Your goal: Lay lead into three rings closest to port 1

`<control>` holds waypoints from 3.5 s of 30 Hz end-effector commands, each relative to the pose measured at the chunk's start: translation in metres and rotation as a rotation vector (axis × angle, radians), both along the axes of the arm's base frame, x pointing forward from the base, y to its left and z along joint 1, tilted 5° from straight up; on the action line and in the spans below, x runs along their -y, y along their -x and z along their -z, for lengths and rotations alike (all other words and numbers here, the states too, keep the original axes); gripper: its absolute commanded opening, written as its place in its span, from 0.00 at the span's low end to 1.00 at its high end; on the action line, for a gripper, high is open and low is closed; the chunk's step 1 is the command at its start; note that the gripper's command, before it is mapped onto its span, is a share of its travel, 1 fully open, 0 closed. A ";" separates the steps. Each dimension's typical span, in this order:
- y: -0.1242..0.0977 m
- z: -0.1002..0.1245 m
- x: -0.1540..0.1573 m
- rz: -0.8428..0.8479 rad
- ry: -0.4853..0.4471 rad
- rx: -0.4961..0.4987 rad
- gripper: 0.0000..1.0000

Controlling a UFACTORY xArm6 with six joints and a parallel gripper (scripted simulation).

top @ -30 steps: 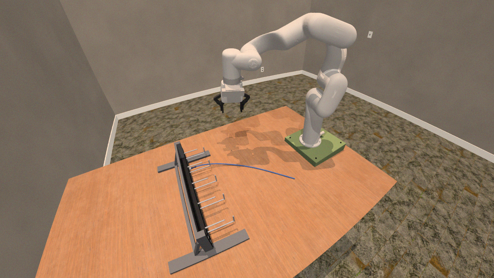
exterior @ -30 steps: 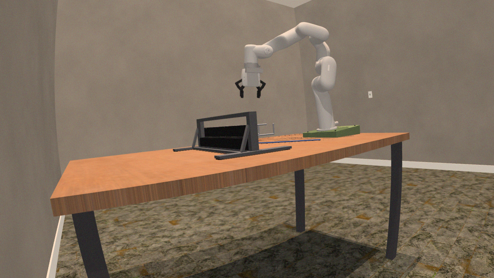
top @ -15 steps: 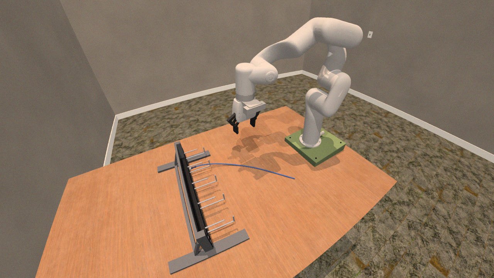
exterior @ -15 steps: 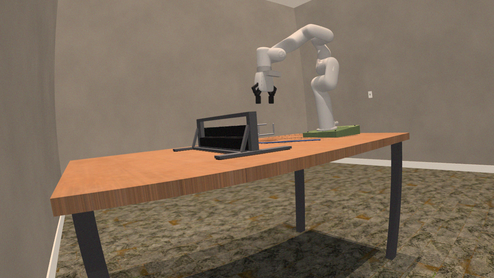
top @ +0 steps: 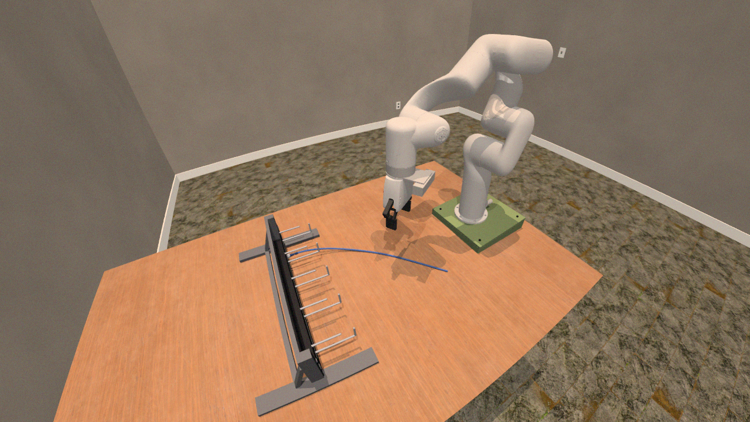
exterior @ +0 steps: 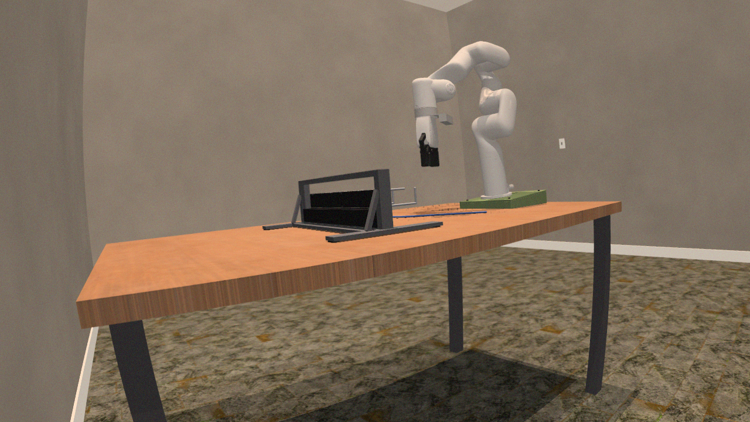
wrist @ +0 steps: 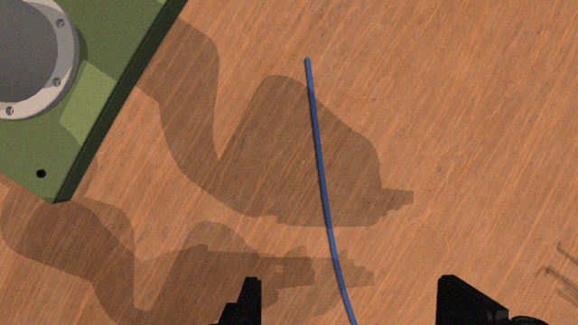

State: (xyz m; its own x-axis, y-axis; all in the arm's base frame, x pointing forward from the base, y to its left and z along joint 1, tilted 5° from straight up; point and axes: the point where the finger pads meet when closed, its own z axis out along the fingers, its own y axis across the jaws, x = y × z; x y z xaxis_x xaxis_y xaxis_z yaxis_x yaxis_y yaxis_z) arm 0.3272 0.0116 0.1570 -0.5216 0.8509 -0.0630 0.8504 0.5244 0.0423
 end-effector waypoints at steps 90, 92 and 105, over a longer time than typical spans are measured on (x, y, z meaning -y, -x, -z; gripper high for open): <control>0.000 0.006 -0.018 -0.176 0.004 0.001 0.33; 0.000 0.006 -0.018 -0.176 0.004 0.001 0.33; -0.003 0.043 -0.017 -0.176 0.004 0.001 0.33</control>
State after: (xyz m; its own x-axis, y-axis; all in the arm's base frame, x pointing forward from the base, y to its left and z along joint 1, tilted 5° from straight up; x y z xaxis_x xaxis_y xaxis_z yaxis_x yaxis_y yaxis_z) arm 0.3274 0.0291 0.1267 -0.6627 0.7462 -0.0644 0.7455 0.6654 0.0380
